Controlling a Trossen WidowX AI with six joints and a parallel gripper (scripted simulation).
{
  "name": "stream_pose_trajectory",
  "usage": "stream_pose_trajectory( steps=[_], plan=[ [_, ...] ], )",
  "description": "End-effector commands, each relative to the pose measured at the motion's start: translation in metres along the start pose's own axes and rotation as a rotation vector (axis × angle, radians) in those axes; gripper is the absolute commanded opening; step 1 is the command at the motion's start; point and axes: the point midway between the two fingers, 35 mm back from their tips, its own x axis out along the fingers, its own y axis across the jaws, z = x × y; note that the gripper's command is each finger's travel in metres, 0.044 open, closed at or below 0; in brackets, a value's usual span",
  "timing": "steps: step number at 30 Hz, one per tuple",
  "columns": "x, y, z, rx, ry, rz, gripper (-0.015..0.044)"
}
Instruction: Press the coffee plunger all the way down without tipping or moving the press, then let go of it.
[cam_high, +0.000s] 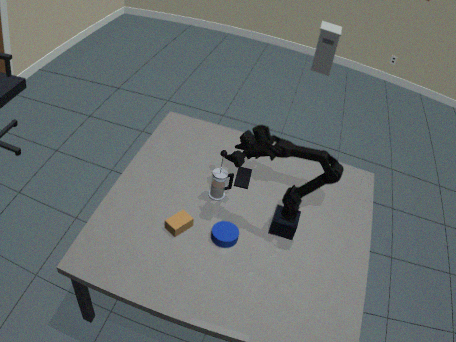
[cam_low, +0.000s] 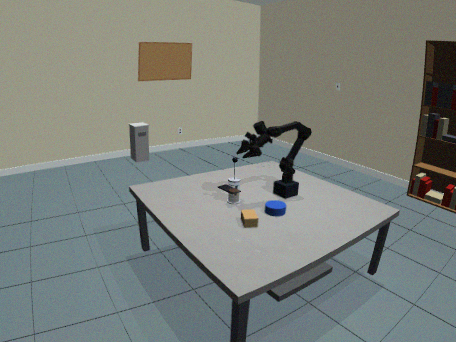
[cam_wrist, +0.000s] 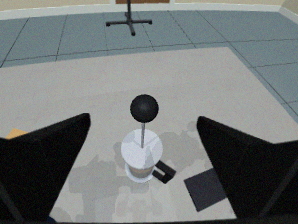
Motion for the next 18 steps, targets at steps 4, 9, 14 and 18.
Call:
stream_pose_trajectory(
  steps=[4, 9, 14, 18],
  plan=[
    [0.004, 0.0, -0.003, -0.006, -0.014, -0.002, 0.044],
    [0.012, 0.0, -0.002, -0.006, -0.015, -0.002, 0.044],
    [0.02, 0.0, -0.002, -0.006, -0.016, -0.003, 0.044],
    [0.027, 0.0, -0.002, -0.006, -0.016, -0.003, 0.044]
  ],
)
